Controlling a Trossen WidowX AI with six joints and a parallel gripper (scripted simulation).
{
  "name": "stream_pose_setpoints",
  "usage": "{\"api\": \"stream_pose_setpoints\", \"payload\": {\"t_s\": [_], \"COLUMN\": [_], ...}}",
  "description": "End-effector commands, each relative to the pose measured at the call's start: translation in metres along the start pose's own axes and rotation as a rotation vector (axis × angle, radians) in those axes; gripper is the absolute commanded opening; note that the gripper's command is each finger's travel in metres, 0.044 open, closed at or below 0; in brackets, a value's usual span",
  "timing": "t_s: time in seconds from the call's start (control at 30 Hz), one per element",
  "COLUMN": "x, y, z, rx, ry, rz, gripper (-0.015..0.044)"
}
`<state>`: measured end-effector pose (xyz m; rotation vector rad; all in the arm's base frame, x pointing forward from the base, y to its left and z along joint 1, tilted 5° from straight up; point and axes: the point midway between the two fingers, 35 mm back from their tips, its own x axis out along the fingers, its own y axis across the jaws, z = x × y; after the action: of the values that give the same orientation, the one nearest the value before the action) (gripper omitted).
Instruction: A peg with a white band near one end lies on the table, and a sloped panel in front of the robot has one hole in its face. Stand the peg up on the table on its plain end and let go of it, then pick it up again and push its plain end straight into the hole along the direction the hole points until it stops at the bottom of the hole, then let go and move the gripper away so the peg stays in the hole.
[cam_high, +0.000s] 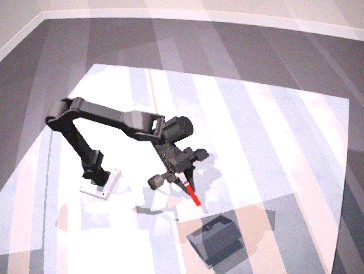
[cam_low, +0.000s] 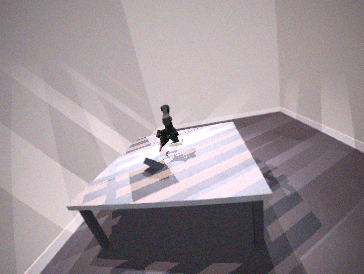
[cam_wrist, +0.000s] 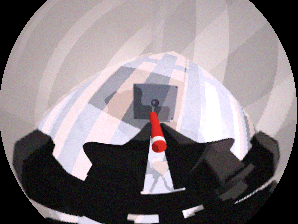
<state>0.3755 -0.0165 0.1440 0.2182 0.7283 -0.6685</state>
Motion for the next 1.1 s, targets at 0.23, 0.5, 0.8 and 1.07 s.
{"api": "stream_pose_setpoints", "payload": {"t_s": [0.23,0.5,0.8,1.07], "x": [0.027,0.044,0.051,0.058], "y": [-0.005,-0.008,-0.009,-0.009], "z": [0.002,0.004,0.005,0.006], "rx": [-0.001,0.002,0.008,0.011], "ry": [-0.008,-0.018,-0.023,-0.025], "rz": [-0.017,-0.023,-0.026,-0.026], "gripper": [0.0000,0.0000,0.0000,0.0000]}}
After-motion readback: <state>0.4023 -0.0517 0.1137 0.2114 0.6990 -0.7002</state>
